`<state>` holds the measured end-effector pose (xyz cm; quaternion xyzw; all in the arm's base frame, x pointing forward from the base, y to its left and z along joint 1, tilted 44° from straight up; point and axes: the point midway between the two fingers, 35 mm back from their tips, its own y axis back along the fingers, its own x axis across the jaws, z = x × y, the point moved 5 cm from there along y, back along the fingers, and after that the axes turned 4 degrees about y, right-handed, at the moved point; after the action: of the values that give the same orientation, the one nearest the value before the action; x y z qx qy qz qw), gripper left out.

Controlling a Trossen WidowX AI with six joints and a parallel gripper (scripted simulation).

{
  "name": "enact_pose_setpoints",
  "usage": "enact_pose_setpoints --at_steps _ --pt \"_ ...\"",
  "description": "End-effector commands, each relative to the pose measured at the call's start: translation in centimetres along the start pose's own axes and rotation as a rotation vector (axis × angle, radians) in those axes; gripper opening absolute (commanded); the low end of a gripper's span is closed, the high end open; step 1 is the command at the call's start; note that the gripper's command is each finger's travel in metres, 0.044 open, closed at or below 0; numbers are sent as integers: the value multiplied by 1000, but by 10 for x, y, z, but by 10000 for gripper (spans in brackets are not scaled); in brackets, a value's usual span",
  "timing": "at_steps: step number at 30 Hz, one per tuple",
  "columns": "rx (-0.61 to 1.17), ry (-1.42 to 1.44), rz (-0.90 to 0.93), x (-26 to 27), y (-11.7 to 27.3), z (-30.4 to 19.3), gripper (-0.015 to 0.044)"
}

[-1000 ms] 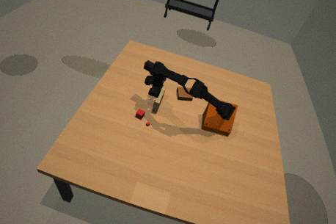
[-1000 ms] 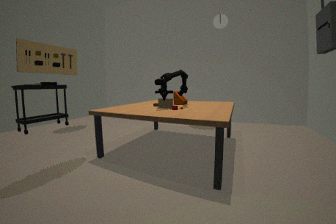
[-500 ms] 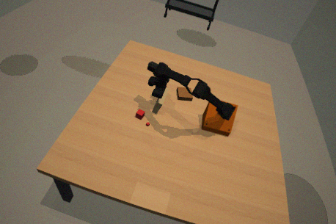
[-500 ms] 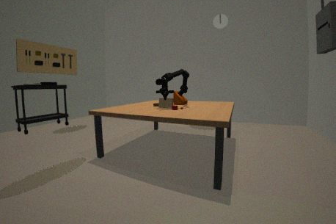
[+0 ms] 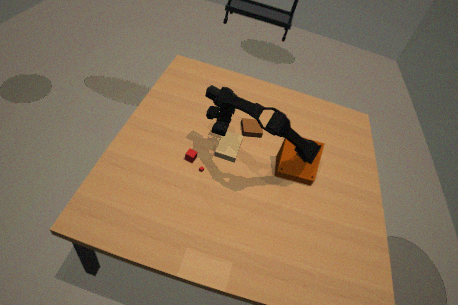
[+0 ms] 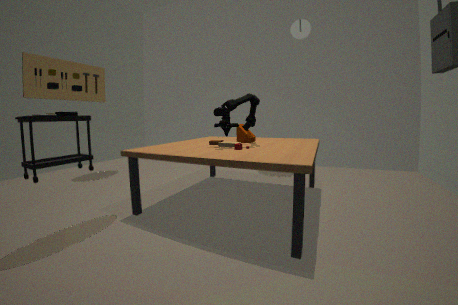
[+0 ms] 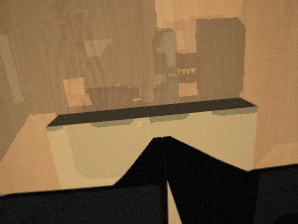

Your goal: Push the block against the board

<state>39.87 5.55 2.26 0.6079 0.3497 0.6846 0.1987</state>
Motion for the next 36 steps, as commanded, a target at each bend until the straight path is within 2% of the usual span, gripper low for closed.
enact_pose_setpoints --at_steps 1,30,36 --pt "0 7 -4 0 0 0 0" --pt "-2 9 -4 -2 0 47 0" --pt "-2 9 -6 -2 48 43 0"
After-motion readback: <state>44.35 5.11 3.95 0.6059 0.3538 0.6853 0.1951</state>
